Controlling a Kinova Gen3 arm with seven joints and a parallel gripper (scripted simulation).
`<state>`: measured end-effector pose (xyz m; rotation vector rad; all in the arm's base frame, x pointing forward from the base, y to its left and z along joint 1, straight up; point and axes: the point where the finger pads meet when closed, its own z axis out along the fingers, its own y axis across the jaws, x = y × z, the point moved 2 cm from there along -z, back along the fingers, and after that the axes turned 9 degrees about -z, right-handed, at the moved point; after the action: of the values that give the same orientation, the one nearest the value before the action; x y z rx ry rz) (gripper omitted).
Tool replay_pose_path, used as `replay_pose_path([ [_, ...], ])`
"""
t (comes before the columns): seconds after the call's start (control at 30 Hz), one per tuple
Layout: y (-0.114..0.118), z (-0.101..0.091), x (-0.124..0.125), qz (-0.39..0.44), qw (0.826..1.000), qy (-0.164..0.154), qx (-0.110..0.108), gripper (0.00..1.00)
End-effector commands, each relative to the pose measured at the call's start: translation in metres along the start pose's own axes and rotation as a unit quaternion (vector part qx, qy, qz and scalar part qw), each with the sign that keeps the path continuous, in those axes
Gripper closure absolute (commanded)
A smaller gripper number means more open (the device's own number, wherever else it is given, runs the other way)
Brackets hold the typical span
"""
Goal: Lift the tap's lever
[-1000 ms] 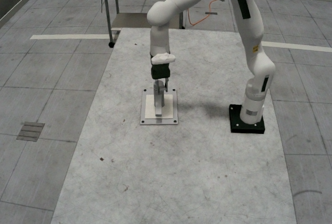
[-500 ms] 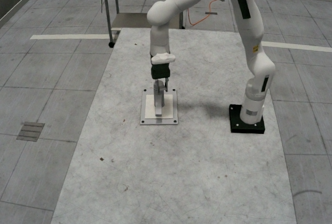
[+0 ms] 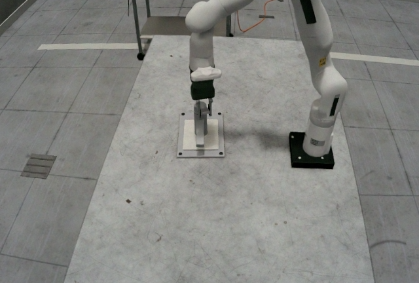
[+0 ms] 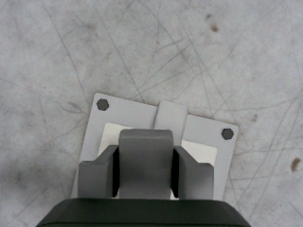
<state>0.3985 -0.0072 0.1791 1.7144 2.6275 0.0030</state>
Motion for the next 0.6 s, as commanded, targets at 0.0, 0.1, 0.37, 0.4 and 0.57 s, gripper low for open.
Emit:
replay_pose_path([
  [0.0,0.0004,-0.0009,-0.0005,0.0,1.0,-0.001,-0.001,1.0],
  [0.1,0.0004,-0.0009,-0.0005,0.0,1.0,-0.001,-0.001,1.0],
  [0.37,0.0004,-0.0009,-0.0005,0.0,1.0,-0.001,-0.001,1.0],
  [0.4,0.0004,-0.0009,-0.0005,0.0,1.0,-0.001,-0.001,1.0],
  [0.57,0.0004,-0.0009,-0.0005,0.0,1.0,-0.001,-0.001,0.0],
])
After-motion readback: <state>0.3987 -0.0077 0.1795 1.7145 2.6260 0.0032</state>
